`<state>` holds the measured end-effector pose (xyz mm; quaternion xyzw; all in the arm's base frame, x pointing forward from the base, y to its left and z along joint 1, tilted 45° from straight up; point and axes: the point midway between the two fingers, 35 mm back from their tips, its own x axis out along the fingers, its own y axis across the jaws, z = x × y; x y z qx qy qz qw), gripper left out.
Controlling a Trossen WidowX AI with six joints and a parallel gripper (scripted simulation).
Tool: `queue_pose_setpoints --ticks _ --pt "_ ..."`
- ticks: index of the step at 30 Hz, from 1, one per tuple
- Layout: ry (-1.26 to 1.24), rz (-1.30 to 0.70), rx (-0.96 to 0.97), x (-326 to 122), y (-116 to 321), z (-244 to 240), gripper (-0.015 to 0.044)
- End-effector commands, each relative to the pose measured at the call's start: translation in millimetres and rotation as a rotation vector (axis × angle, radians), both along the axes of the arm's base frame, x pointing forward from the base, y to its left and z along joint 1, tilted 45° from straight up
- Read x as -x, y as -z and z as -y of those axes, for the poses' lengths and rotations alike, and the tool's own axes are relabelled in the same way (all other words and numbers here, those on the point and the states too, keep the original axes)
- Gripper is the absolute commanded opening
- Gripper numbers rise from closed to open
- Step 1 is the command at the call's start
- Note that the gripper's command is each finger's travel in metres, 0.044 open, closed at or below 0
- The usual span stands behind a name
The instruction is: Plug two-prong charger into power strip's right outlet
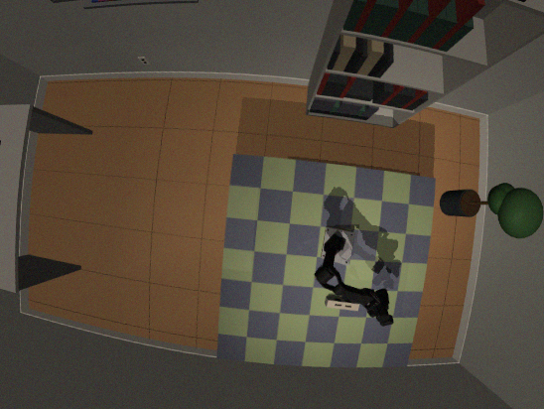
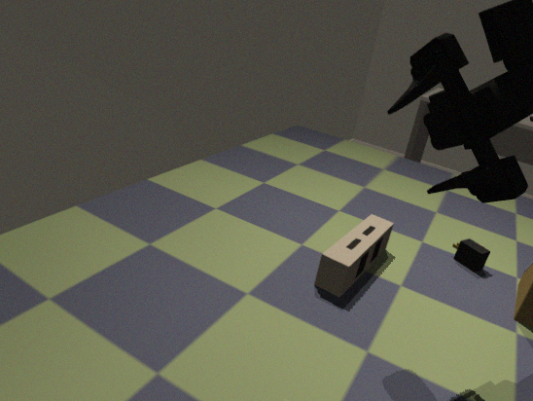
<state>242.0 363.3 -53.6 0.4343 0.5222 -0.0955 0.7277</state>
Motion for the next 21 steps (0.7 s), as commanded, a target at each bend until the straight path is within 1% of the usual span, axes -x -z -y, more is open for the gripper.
queue_pose_setpoints --ticks 1,10,21 --pt "0.007 0.013 0.129 -13 -4 39 0.044" --pt "0.0 0.0 0.374 -28 -15 111 0.044" --pt "-0.037 -0.072 0.648 -31 -34 195 0.044"
